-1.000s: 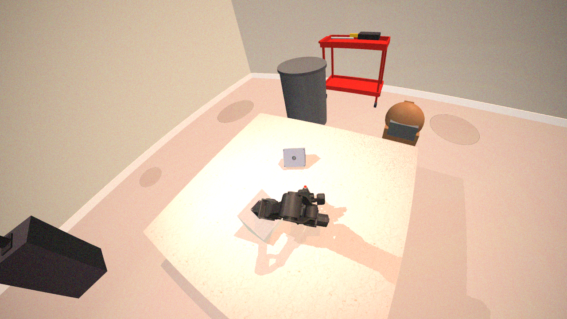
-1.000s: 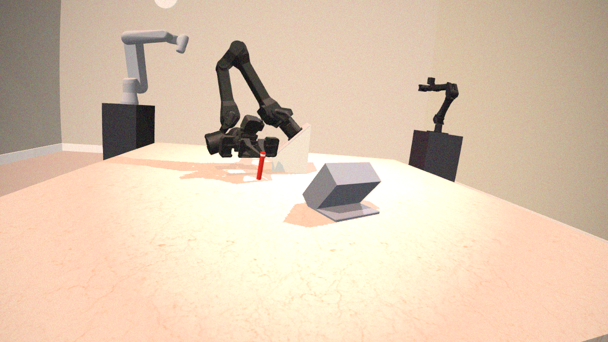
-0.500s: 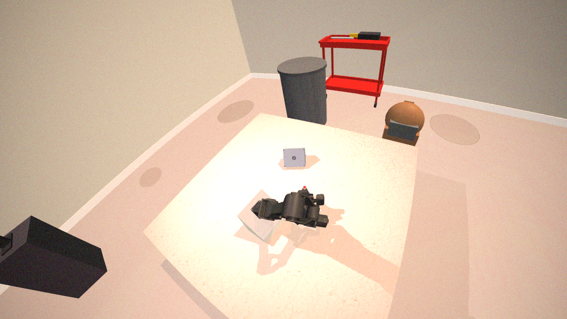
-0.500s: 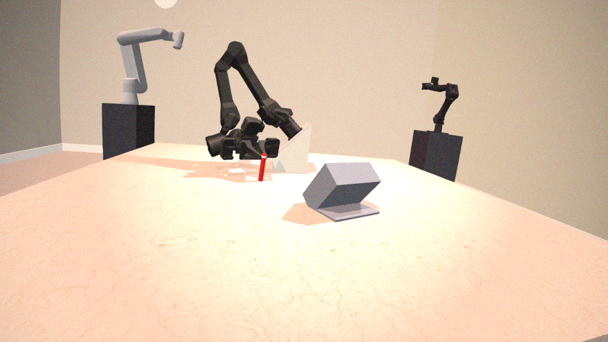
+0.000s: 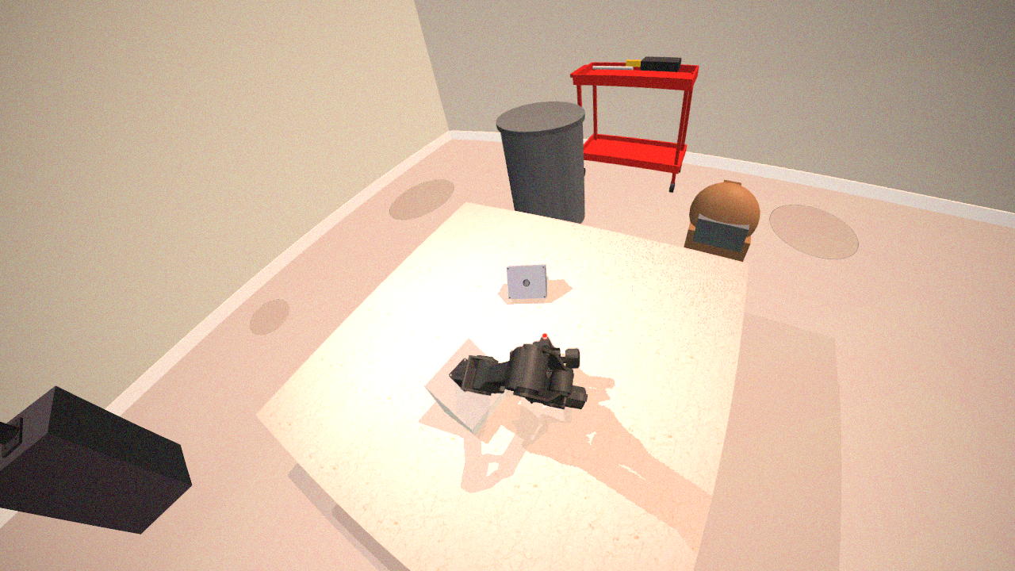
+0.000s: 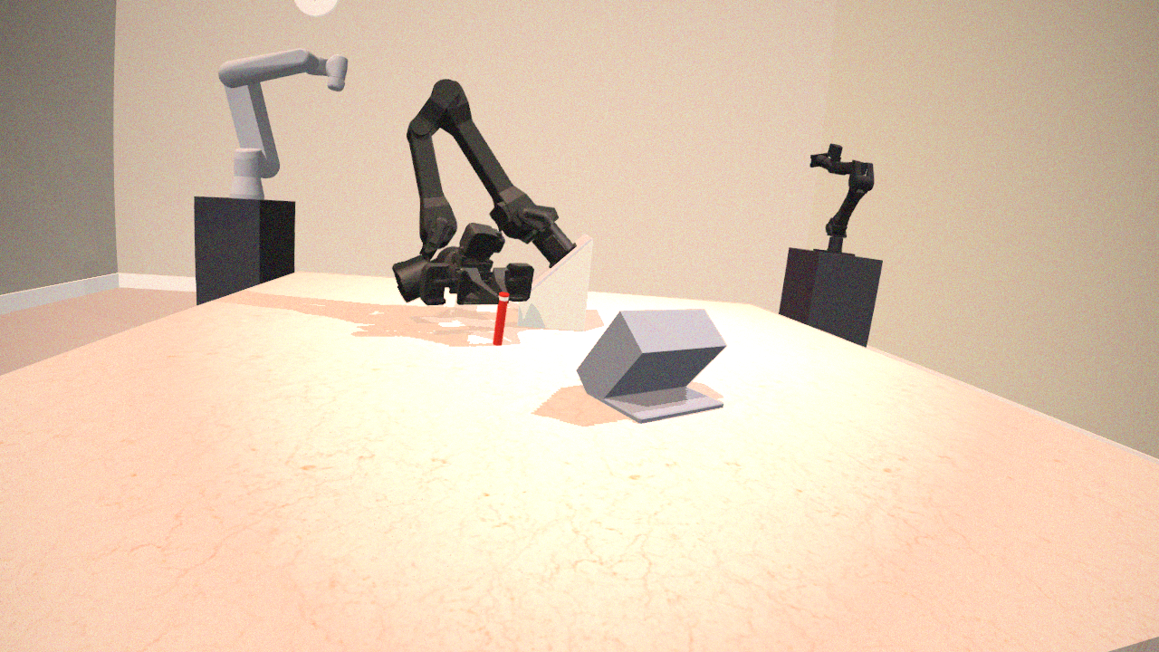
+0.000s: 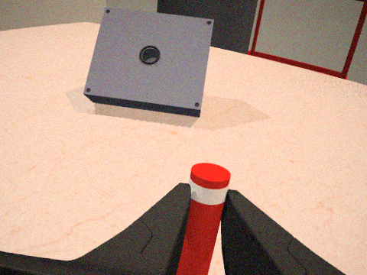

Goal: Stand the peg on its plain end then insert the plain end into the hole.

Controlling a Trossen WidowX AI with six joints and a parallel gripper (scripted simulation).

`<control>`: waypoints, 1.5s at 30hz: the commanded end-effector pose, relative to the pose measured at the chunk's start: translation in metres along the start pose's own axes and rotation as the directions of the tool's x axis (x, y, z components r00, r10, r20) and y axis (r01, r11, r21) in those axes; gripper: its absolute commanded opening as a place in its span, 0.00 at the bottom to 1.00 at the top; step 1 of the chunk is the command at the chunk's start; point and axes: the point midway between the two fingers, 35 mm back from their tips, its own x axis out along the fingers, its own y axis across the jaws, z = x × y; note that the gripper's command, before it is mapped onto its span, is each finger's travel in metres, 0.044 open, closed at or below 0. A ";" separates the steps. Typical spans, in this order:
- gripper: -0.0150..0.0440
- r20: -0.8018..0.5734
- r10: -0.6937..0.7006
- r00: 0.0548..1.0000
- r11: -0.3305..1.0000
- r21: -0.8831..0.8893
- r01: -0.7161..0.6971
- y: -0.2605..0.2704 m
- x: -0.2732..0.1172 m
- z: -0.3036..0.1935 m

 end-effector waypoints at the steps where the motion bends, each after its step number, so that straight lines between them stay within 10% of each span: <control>1: 0.34 -0.001 0.000 1.000 1.000 0.000 0.000 0.000 -0.001 -0.002; 45: 0.39 0.074 -0.017 0.997 1.000 -0.010 0.018 0.005 -0.005 -0.003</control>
